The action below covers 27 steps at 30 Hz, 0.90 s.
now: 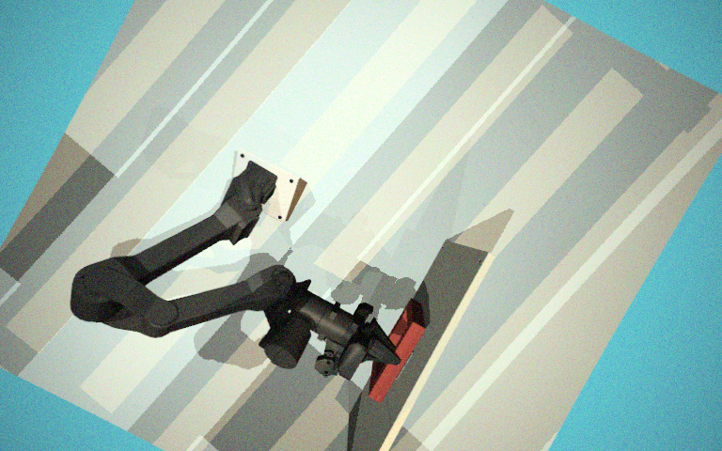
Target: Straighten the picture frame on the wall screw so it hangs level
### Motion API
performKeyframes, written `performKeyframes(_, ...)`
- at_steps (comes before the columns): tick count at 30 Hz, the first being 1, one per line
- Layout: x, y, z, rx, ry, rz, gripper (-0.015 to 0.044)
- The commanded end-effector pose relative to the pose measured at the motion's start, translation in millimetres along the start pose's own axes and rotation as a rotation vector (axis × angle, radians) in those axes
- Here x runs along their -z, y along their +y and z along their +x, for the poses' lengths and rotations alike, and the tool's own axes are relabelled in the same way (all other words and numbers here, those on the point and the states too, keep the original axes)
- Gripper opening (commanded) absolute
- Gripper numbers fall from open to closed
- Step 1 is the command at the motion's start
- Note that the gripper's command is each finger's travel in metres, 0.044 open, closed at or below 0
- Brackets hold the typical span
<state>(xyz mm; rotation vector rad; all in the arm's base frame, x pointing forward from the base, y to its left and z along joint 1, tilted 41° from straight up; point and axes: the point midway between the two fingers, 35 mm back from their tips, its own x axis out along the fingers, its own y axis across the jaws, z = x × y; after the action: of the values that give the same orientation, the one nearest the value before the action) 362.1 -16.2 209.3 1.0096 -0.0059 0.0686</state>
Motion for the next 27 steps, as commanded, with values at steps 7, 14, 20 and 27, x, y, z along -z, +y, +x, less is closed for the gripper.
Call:
performKeyframes(7, -0.3, 1.0, 0.1, 0.003, -0.003, -0.006, 0.0)
performKeyframes(14, 0.0, 3.3, 0.1, 0.003, -0.003, -0.006, 0.0)
performKeyframes(20, 0.1, 5.3, 0.1, 0.003, -0.003, -0.006, 0.0)
performKeyframes(27, 0.1, 7.6, 0.1, 0.003, -0.003, -0.005, 0.0)
